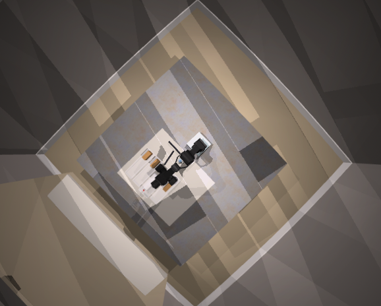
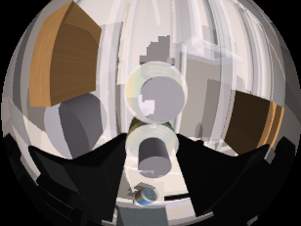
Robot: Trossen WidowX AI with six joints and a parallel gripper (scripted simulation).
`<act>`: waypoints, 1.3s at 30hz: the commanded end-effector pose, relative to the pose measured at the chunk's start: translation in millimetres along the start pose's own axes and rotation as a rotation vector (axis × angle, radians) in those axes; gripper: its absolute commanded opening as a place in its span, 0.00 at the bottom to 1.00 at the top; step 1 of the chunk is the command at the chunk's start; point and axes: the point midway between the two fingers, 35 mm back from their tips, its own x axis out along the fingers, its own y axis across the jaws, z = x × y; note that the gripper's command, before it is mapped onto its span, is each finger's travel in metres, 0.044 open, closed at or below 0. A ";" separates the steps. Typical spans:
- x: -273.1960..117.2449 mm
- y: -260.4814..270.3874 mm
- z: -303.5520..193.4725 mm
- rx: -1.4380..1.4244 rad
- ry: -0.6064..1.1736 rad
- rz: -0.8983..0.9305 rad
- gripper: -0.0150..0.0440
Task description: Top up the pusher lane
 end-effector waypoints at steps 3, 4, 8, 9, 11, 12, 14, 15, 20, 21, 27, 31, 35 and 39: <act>-0.3 -0.4 1.4 0.003 -0.011 -0.002 0.25; -0.3 -0.4 1.2 0.003 -0.011 -0.002 0.25; -0.2 -0.4 0.6 0.003 -0.011 -0.002 0.25; -0.2 -0.4 0.4 0.003 -0.011 -0.002 0.25; -0.2 -0.4 0.1 0.003 -0.011 -0.002 0.25; -0.2 -0.4 -0.1 0.003 -0.011 -0.002 0.25; -0.2 -0.4 -0.5 0.003 -0.011 -0.002 0.25; -0.2 -0.4 -0.6 0.003 -0.011 -0.002 0.25; -0.2 -0.4 -1.5 0.003 -0.011 -0.002 0.25; -0.2 -0.4 -1.6 0.003 -0.011 -0.002 0.25; -0.1 -0.4 -2.6 0.003 -0.011 -0.002 0.25; -0.1 -0.4 -3.3 0.003 -0.011 -0.002 0.25; -0.1 -0.4 -4.0 0.003 -0.011 -0.002 0.25; -0.1 -0.3 -4.6 0.003 -0.011 -0.002 0.25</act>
